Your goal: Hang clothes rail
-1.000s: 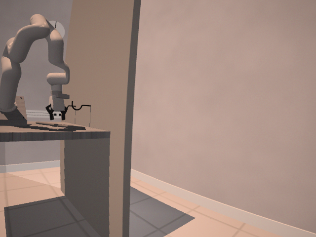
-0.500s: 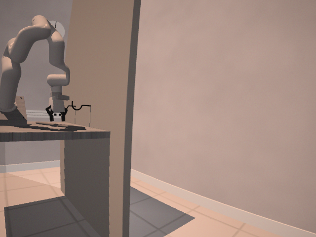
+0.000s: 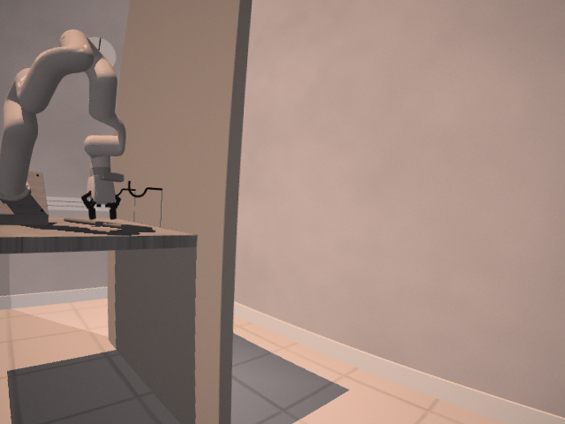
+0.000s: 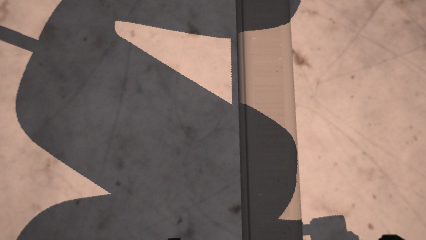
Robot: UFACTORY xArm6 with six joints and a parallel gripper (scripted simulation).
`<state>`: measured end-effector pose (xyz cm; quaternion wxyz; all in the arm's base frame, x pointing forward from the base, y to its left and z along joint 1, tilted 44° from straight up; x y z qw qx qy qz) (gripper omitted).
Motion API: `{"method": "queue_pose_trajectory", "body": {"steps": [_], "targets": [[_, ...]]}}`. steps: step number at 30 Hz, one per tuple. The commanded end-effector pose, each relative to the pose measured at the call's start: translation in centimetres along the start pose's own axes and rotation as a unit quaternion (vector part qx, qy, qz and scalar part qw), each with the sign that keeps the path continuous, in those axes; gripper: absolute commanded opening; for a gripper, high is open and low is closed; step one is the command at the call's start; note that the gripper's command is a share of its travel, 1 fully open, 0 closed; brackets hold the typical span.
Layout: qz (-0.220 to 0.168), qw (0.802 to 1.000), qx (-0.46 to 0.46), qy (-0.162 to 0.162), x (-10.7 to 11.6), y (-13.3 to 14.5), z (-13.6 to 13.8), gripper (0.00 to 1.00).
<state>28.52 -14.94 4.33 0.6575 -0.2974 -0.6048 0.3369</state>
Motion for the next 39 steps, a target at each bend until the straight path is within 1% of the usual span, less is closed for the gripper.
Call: {"method": "queue_pose_trajectory", "body": {"steps": [1,39], "targets": [[0.0,1.0,-0.001,-0.001,-0.2,0.0,-0.1,1.0],[0.0,1.0,-0.001,-0.001,-1.6,0.3,-0.1,1.0]]}}
Point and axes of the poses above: the point where the finger pads meet when closed, its own x axis back along the fingers, its own z axis across the jaws, y = z × x, the point moved 4 cm from there along x, back along the fingers, and after that the axes turned 8 degrees about -x, right-handed, at the moved point
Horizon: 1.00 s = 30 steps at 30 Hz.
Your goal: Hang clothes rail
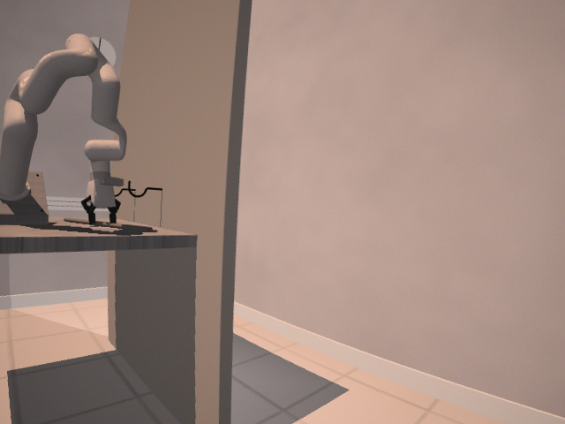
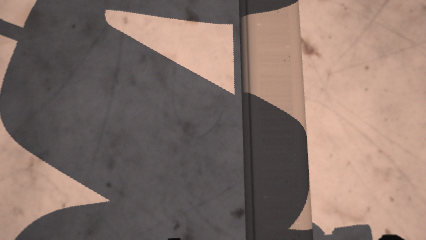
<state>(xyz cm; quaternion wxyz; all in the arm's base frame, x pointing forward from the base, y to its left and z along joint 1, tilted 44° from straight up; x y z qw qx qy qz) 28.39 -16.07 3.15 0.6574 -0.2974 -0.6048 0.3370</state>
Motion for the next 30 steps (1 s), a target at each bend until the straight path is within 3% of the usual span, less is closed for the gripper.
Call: {"method": "queue_pose_trajectory", "body": {"steps": [1,13,14,30], "targets": [[0.0,1.0,-0.001,-0.001,0.01,-0.02,-0.09,1.0],[0.0,1.0,-0.001,-0.001,0.01,-0.02,-0.09,1.0],[0.0,1.0,-0.001,-0.001,0.07,-0.02,-0.09,0.0],[0.0,1.0,-0.001,-0.001,0.99,-0.19,-0.12,0.0]]}}
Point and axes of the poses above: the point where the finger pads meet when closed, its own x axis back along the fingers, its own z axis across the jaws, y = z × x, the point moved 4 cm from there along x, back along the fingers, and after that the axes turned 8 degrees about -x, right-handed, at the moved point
